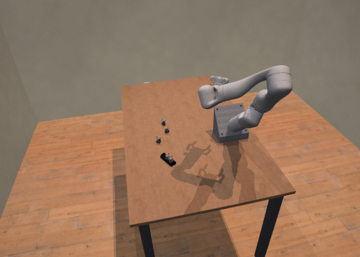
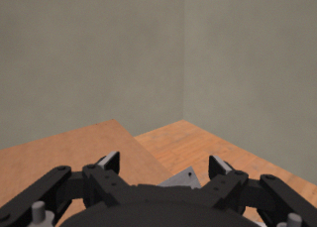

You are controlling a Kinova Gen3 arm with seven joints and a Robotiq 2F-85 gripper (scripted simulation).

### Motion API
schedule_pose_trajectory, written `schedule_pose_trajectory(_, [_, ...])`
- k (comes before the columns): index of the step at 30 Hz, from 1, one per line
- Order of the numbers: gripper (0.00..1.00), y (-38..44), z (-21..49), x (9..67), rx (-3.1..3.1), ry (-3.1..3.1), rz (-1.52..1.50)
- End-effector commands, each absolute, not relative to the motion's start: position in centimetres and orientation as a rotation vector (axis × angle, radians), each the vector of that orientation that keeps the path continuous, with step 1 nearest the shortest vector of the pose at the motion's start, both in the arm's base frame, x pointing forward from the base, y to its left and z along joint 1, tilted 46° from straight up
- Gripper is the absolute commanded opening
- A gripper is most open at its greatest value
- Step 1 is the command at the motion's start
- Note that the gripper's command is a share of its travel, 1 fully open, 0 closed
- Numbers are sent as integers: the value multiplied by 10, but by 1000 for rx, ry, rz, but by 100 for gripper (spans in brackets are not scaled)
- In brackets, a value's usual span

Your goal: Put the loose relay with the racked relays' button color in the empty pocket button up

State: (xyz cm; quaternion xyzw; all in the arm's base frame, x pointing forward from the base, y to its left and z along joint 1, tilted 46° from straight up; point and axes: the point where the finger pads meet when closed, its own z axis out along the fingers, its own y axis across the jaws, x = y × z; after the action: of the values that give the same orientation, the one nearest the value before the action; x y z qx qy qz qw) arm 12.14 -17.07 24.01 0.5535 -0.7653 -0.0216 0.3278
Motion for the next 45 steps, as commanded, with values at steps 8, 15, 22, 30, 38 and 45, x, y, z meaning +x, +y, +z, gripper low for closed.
schedule_pose_trajectory(8, [100,-171,240,121,1449,-2004,-56])
schedule_pose_trajectory(15, [100,-171,240,121,1449,-2004,-56])
schedule_pose_trajectory(22, [100,-170,239,123,1457,-2003,-62])
schedule_pose_trajectory(30, [100,-155,223,138,1568,-1990,-138])
schedule_pose_trajectory(38, [100,-127,196,165,1761,-1961,-269])
schedule_pose_trajectory(45, [100,-72,158,211,2086,-1906,-476])
